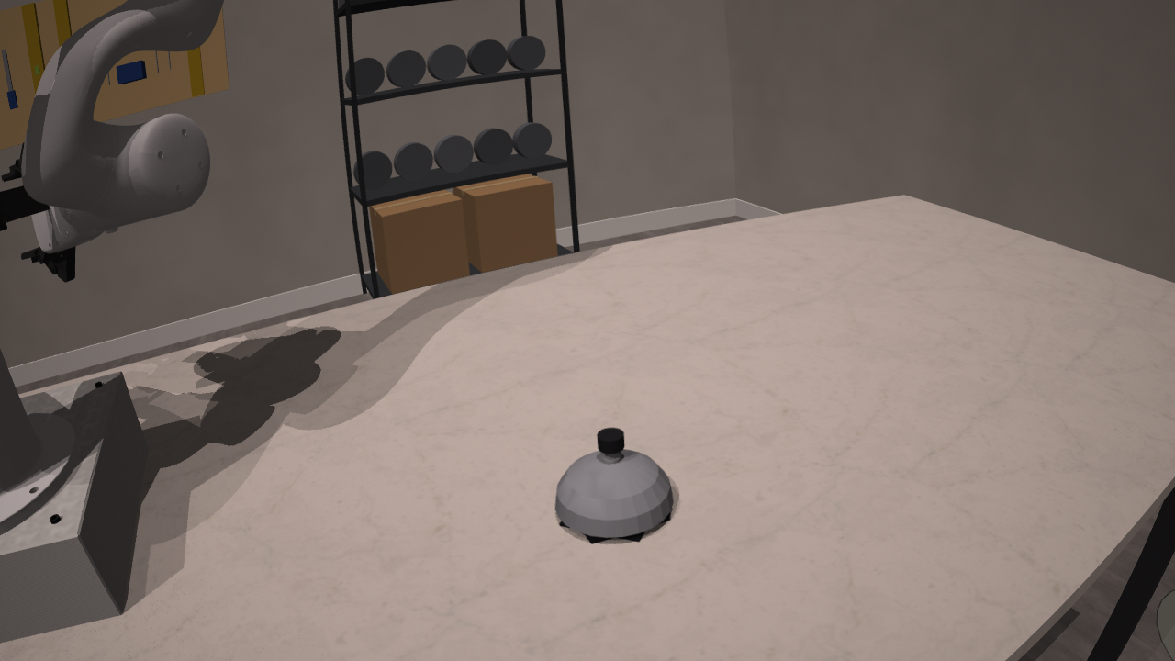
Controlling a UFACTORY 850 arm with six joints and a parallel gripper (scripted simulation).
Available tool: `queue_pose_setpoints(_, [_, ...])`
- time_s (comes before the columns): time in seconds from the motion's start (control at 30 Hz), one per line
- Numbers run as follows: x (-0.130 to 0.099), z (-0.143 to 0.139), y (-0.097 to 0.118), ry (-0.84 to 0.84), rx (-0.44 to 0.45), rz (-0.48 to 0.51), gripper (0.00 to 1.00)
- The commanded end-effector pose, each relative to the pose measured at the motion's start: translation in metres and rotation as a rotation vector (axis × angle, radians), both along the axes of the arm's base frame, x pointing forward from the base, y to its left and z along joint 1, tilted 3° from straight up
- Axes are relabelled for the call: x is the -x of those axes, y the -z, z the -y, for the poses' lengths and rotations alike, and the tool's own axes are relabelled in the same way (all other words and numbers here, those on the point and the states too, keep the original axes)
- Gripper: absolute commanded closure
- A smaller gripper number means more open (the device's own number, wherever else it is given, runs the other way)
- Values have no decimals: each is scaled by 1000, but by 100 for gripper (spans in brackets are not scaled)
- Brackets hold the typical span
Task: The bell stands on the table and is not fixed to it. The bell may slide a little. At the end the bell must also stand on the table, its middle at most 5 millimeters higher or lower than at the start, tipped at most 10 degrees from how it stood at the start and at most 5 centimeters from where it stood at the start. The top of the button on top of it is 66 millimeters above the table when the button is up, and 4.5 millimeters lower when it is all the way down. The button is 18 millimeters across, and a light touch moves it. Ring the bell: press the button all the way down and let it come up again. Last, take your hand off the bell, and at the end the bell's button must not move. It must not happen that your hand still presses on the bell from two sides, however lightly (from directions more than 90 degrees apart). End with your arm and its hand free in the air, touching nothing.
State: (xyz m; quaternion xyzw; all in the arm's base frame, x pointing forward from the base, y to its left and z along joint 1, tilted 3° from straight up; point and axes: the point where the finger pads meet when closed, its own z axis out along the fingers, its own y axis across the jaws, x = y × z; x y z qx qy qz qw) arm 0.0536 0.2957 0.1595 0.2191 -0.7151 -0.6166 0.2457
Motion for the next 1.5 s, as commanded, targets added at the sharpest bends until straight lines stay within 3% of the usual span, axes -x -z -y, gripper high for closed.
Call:
queue_pose_setpoints(0.0, [0, 0, 0, 0, -1, 0, 0])
queue_pose_setpoints(0.67, [-2, 2, 1, -13, -10, 20, 0])
queue_pose_setpoints(1.03, [-38, 41, 21, -203, -143, 313, 0])
queue_pose_setpoints(1.1, [-38, 41, 21, -203, -143, 313, 0])
queue_pose_setpoints(1.13, [-48, 52, 28, -251, -172, 388, 0])
queue_pose_setpoints(1.47, [-87, 95, 51, -409, -255, 627, 0])
